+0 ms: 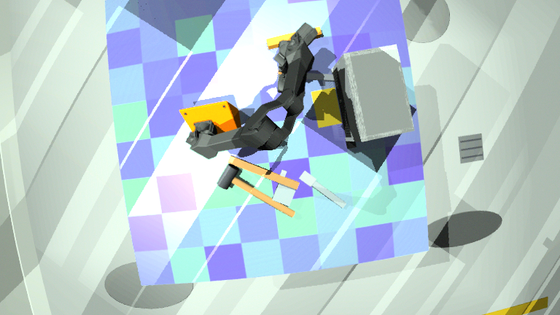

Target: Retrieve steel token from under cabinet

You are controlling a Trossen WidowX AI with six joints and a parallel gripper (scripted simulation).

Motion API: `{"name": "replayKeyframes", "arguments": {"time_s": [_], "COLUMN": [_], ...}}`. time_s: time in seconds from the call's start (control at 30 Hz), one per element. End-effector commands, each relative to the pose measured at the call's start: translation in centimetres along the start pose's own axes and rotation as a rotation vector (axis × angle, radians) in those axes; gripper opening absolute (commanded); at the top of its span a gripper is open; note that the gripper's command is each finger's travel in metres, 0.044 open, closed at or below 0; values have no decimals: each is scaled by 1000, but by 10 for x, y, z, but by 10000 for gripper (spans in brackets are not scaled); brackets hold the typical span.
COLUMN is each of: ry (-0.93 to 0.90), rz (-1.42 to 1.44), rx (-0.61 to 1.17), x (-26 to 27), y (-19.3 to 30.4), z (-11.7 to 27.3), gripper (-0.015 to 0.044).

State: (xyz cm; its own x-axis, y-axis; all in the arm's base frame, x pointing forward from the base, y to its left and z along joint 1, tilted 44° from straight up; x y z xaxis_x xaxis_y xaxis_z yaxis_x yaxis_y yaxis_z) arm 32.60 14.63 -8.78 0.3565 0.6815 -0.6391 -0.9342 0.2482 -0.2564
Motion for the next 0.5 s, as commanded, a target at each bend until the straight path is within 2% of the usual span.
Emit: {"name": "replayKeyframes", "arguments": {"time_s": [0.0, 0.47], "ry": [-2, -1], "rz": [-5, -5], "rx": [-4, -5], "x": [1, 3], "y": [-7, -24], "z": [0, 0], "gripper": [0, 0]}}
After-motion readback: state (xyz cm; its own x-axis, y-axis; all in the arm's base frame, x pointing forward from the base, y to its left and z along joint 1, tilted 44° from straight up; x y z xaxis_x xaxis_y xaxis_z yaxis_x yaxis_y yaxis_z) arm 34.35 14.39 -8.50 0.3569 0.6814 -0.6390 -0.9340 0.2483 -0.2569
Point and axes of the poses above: the point midway between the two fingers, 35 mm back from their tips, its own z axis back along the fingers, its own x axis across the jaws, y = z × x, the point moved 9 cm from there along z, back along the fingers, and after that the axes turned 8 degrees about -z, right-handed, at the moved point
